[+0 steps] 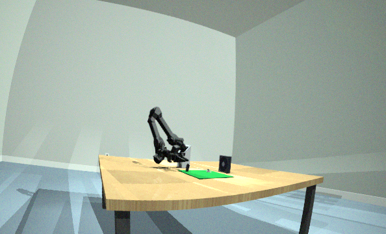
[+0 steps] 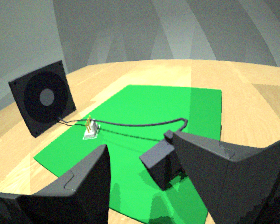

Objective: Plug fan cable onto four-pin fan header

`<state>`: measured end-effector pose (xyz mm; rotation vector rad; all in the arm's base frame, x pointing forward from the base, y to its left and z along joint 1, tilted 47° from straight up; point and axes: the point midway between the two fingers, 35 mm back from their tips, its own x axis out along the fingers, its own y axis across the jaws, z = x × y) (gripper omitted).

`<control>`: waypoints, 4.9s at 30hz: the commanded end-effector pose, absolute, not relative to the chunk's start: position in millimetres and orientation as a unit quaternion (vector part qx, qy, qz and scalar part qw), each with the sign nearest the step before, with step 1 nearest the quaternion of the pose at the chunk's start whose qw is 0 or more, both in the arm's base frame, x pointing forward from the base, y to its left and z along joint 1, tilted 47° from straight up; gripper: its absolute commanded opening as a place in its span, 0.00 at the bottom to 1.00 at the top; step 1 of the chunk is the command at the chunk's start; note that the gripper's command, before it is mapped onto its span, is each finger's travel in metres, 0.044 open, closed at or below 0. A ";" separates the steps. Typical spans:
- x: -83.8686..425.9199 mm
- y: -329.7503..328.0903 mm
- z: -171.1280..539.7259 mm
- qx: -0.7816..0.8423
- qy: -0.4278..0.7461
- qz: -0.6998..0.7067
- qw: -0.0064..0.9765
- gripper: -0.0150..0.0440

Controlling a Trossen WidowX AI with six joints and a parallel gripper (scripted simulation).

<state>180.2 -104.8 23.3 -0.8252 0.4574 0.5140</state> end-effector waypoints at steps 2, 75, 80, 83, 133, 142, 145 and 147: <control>173.0 -102.7 37.3 -0.400 0.212 0.241 0.858 0.60; 144.9 -65.0 -3.2 -0.211 0.731 0.213 0.613 0.60; 147.0 -66.9 -0.4 -0.228 0.750 0.177 0.595 0.60; 148.8 -68.0 1.8 -0.240 0.759 0.153 0.585 0.60; 218.1 -32.2 71.3 -0.260 0.645 -0.293 0.656 1.00; 234.0 -5.2 94.6 -0.124 0.565 -0.420 0.699 1.00; 234.0 -5.2 94.6 -0.124 0.565 -0.420 0.699 1.00; 234.0 -5.2 94.6 -0.124 0.565 -0.420 0.699 1.00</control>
